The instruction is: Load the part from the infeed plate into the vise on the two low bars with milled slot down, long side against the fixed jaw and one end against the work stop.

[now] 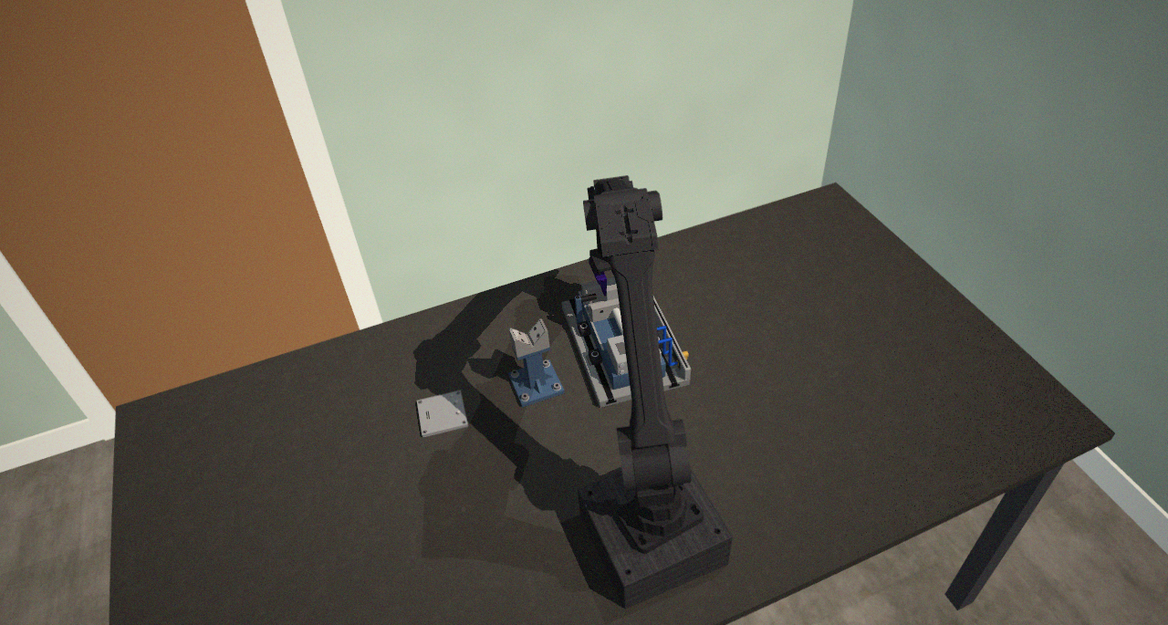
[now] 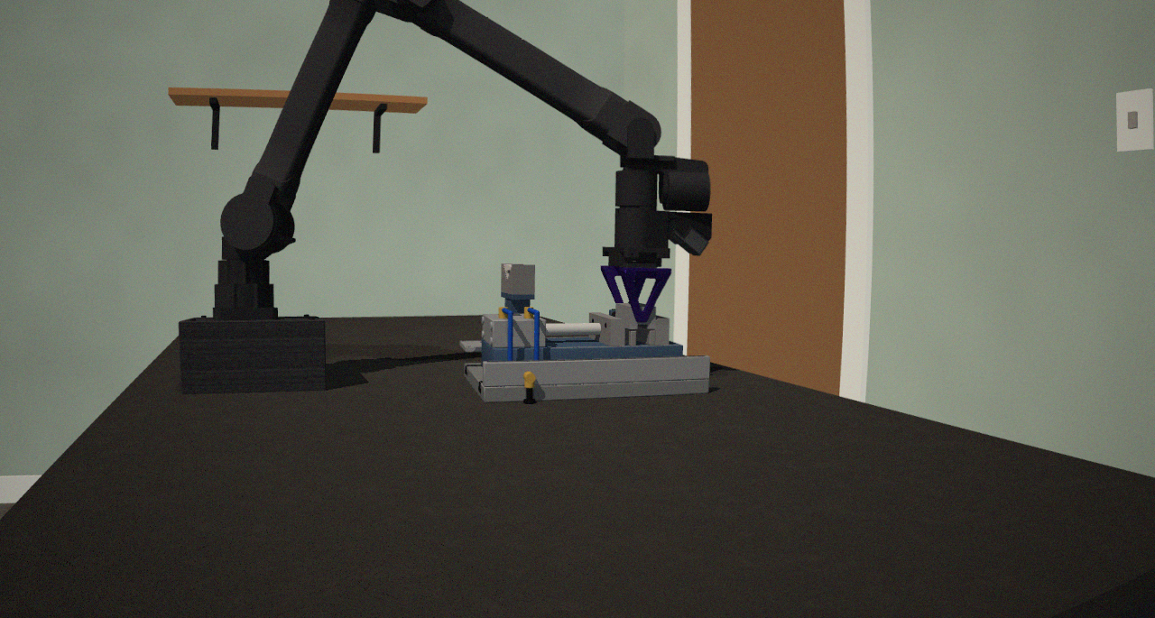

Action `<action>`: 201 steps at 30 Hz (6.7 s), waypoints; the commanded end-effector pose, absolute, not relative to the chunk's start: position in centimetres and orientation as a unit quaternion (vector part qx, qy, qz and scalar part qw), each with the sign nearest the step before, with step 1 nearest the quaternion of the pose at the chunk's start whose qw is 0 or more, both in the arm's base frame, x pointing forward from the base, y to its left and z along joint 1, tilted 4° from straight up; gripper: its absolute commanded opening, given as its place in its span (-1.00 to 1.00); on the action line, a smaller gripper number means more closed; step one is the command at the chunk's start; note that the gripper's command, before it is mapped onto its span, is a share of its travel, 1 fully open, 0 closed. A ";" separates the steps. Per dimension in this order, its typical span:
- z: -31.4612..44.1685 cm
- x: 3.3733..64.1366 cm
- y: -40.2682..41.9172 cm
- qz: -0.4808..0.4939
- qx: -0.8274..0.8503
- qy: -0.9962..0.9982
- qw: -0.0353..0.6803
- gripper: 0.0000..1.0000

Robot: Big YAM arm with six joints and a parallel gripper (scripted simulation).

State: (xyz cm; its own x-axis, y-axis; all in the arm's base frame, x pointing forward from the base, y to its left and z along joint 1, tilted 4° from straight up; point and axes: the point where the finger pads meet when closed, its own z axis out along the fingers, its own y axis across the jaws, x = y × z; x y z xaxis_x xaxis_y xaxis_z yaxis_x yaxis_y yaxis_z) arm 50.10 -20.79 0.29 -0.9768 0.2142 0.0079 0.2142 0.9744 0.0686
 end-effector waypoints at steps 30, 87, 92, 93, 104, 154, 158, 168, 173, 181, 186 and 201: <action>1.5 52.8 -21.2 -0.026 -0.105 -0.994 -0.026 -1.00; 0.9 52.1 -20.9 -0.029 -0.105 -0.994 -0.017 0.49; 0.9 52.1 -20.9 -0.029 -0.105 -0.994 -0.017 0.49; 0.9 52.1 -20.9 -0.029 -0.105 -0.994 -0.017 0.49; 1.3 52.2 -21.0 -0.029 -0.105 -0.994 -0.019 0.49; 10.3 51.5 -22.5 -0.025 -0.109 -0.993 -0.029 -1.00; 10.3 51.5 -22.5 -0.025 -0.109 -0.993 -0.029 -1.00; 10.3 51.5 -22.5 -0.025 -0.109 -0.993 -0.029 -1.00; 10.3 51.5 -22.5 -0.025 -0.109 -0.993 -0.029 -1.00; 10.3 51.5 -22.5 -0.025 -0.109 -0.993 -0.029 -1.00; 10.3 51.5 -22.7 -0.024 -0.108 -0.993 -0.029 -1.00; 7.4 50.1 -25.2 -0.033 -0.096 -0.995 -0.004 -1.00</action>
State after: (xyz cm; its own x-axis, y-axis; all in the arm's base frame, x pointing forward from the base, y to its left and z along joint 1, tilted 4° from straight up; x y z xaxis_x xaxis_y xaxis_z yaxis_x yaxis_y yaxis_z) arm 48.85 -26.17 8.01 -0.9725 0.2329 -0.0059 0.2321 0.9706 0.0639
